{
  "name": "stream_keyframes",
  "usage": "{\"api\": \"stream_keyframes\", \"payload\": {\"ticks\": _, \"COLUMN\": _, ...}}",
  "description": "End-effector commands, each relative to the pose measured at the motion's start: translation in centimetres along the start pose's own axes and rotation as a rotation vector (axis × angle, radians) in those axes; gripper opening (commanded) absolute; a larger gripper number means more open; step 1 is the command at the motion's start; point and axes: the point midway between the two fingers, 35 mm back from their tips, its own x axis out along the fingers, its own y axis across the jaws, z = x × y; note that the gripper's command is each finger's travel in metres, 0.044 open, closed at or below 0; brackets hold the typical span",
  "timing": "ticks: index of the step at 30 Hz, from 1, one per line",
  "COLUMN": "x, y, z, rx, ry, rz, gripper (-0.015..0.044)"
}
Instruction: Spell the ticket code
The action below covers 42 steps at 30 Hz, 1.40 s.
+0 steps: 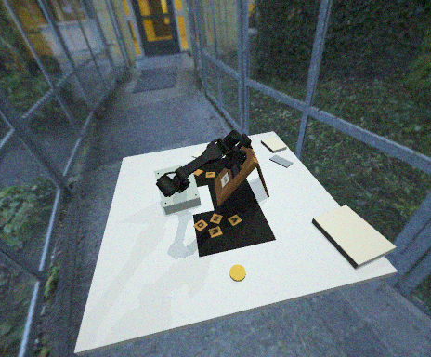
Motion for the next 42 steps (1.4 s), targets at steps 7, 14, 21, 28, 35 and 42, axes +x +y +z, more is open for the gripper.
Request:
{"api": "stream_keyframes", "payload": {"ticks": 7, "x": 1.5, "y": -11.9, "z": -9.5, "rx": -0.601, "ry": -0.051, "rz": -0.313, "gripper": 0.044}}
{"api": "stream_keyframes", "payload": {"ticks": 14, "x": -0.7, "y": -19.9, "z": -10.8, "rx": -1.24, "ry": -0.255, "rz": -0.395, "gripper": 0.044}}
{"api": "stream_keyframes", "payload": {"ticks": 21, "x": -1.6, "y": -21.3, "z": -10.3, "rx": -1.435, "ry": -0.339, "rz": -0.378, "gripper": 0.044}}
{"api": "stream_keyframes", "payload": {"ticks": 28, "x": -1.6, "y": -21.3, "z": -10.3, "rx": -1.435, "ry": -0.339, "rz": -0.378, "gripper": 0.044}}
{"api": "stream_keyframes", "payload": {"ticks": 35, "x": -1.6, "y": -20.8, "z": -10.5, "rx": -1.479, "ry": -0.317, "rz": -0.389, "gripper": 0.044}}
{"api": "stream_keyframes", "payload": {"ticks": 42, "x": -2.8, "y": -15.7, "z": -11.9, "rx": -1.949, "ry": -0.067, "rz": -0.433, "gripper": 0.044}}
